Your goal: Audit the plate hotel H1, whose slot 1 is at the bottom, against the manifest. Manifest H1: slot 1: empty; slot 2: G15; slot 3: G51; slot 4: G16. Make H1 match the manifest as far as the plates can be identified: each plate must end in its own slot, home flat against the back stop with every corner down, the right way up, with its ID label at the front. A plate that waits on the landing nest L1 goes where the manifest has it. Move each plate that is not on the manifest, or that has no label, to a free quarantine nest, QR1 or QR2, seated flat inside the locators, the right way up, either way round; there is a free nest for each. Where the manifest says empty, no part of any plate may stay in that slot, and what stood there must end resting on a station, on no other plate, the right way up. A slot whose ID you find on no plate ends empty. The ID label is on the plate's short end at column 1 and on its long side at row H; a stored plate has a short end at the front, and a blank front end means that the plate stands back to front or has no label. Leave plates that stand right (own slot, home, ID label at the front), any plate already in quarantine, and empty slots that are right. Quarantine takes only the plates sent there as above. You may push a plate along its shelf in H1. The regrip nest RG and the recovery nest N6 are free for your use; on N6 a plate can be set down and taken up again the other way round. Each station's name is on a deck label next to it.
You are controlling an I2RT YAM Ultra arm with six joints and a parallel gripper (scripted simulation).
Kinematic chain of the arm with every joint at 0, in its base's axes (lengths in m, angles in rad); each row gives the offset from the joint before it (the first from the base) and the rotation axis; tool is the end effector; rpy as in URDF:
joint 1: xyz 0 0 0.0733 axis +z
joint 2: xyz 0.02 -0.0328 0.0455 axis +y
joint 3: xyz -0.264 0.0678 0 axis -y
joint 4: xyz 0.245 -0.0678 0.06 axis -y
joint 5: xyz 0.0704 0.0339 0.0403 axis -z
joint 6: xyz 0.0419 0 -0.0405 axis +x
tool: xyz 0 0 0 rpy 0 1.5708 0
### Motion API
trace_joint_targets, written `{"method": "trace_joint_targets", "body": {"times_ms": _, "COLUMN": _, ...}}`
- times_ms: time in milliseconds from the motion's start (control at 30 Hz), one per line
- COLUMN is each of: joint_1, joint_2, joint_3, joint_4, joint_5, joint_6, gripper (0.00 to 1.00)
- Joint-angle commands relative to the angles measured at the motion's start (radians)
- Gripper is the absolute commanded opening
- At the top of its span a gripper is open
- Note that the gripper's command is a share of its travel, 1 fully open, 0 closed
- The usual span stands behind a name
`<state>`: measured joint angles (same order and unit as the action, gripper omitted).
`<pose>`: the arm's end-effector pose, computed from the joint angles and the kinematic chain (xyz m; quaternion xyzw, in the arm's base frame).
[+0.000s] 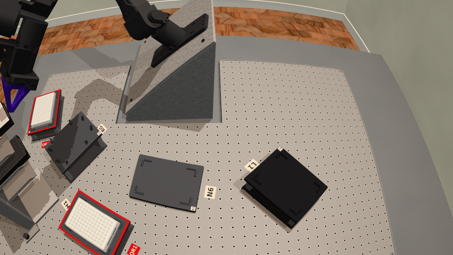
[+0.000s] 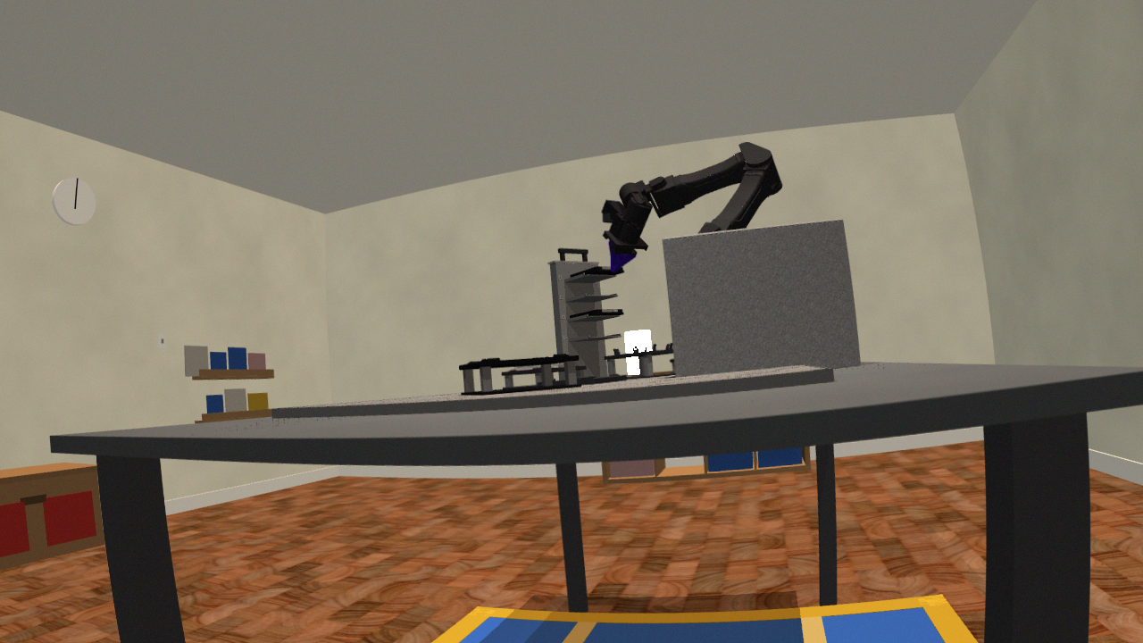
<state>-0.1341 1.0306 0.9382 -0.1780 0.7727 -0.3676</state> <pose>0.2246 -0.0587 0.3553 0.1407 0.7588 -0.4297 0.4687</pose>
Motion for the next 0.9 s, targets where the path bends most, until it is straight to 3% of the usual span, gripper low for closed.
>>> {"method": "trace_joint_targets", "body": {"times_ms": 0, "joint_1": 0.001, "joint_2": 0.002, "joint_3": 0.012, "joint_4": 0.004, "joint_5": -0.010, "joint_6": -0.002, "gripper": 0.00}}
{"method": "trace_joint_targets", "body": {"times_ms": 867, "joint_1": -0.020, "joint_2": 0.054, "joint_3": 0.063, "joint_4": 0.011, "joint_5": -0.030, "joint_6": -0.010, "gripper": 0.00}}
